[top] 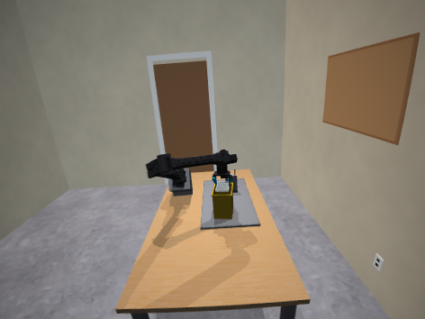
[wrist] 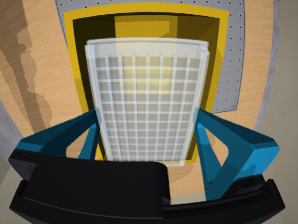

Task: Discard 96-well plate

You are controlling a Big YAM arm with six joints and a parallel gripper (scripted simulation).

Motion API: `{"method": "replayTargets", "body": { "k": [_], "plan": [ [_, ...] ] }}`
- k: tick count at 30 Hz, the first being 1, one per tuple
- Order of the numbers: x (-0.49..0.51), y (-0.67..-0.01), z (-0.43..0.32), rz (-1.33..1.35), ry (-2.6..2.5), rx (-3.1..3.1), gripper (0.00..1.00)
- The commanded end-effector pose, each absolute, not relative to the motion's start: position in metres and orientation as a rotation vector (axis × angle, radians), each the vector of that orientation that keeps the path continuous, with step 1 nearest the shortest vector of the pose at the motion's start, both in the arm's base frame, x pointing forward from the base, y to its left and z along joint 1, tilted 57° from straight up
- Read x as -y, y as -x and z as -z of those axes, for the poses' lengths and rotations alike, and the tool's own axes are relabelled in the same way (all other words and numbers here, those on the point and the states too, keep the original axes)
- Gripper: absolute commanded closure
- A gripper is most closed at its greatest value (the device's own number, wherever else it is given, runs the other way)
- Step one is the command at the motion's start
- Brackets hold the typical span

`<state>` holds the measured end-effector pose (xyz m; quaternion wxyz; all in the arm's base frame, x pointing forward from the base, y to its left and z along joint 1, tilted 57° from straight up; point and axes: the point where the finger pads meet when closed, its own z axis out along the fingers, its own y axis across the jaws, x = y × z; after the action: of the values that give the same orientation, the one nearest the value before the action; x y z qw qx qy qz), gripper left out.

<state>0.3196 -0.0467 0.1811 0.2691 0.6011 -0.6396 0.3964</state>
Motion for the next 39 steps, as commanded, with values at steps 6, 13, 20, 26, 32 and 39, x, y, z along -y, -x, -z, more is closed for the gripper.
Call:
{"method": "replayTargets", "body": {
  "k": [6,13,20,26,32,39],
  "plan": [
    [0.0513,-0.3182,-0.1817,-1.073,-1.616,1.732,0.00],
    [0.0513,-0.3182,-0.1816,-1.073,-1.616,1.732,0.00],
    [0.0513,-0.3182,-0.1816,-1.073,-1.616,1.732,0.00],
    [0.0513,-0.3182,-0.1816,-1.073,-1.616,1.732,0.00],
    [0.0513,-0.3182,-0.1816,-1.073,-1.616,1.732,0.00],
    [0.0513,-0.3182,-0.1816,-1.073,-1.616,1.732,0.00]
  ]
}}
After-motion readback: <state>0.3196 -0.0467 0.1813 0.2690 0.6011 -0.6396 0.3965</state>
